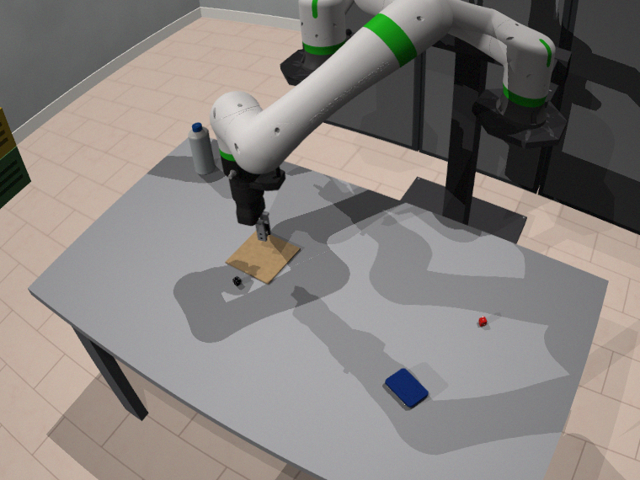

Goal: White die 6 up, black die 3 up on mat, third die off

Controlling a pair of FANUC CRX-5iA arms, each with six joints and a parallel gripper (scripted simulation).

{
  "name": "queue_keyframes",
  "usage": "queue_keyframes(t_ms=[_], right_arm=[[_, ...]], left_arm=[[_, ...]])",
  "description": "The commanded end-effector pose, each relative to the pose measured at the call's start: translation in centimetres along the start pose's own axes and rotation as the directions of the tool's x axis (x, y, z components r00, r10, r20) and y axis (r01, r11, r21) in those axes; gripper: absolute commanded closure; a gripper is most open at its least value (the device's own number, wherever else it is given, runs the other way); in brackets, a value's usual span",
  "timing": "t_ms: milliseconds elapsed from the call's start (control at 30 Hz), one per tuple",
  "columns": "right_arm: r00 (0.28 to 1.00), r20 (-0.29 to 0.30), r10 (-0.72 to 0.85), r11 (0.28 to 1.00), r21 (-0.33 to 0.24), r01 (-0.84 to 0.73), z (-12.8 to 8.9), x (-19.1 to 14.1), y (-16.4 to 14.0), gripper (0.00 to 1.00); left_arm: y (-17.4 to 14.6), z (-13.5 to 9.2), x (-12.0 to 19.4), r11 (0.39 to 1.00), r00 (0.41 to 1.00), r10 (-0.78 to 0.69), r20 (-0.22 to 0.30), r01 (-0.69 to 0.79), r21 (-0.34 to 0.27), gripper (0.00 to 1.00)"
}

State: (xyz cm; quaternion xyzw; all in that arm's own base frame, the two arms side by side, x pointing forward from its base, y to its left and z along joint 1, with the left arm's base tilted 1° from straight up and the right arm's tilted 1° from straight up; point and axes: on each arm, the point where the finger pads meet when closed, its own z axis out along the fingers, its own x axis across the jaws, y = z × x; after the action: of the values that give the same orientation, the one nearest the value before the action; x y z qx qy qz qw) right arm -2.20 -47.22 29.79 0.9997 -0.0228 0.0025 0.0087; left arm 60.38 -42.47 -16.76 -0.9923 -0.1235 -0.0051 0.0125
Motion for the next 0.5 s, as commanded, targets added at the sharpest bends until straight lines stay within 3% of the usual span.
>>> queue_keyframes(t_ms=[0,167,267,467], right_arm=[[1.0,0.0,0.0,1.0,-0.002,0.0,-0.1,0.0,0.0,0.0],[1.0,0.0,0.0,1.0,-0.002,0.0,-0.1,0.0,0.0,0.0],[1.0,0.0,0.0,1.0,-0.002,0.0,-0.1,0.0,0.0,0.0],[1.0,0.0,0.0,1.0,-0.002,0.0,-0.1,0.0,0.0,0.0]], left_arm=[[0.8,-0.2,-0.1,0.985,0.985,0.172,0.004,-0.172,-0.007,0.66],[1.2,-0.2,-0.1,0.966,0.966,0.259,0.003,-0.259,-0.007,0.66],[2.1,-0.2,-0.3,0.905,0.905,0.425,0.002,-0.425,-0.007,0.66],[3.2,-0.3,-0.6,0.796,0.796,0.605,0.0,-0.605,-0.007,0.66]])
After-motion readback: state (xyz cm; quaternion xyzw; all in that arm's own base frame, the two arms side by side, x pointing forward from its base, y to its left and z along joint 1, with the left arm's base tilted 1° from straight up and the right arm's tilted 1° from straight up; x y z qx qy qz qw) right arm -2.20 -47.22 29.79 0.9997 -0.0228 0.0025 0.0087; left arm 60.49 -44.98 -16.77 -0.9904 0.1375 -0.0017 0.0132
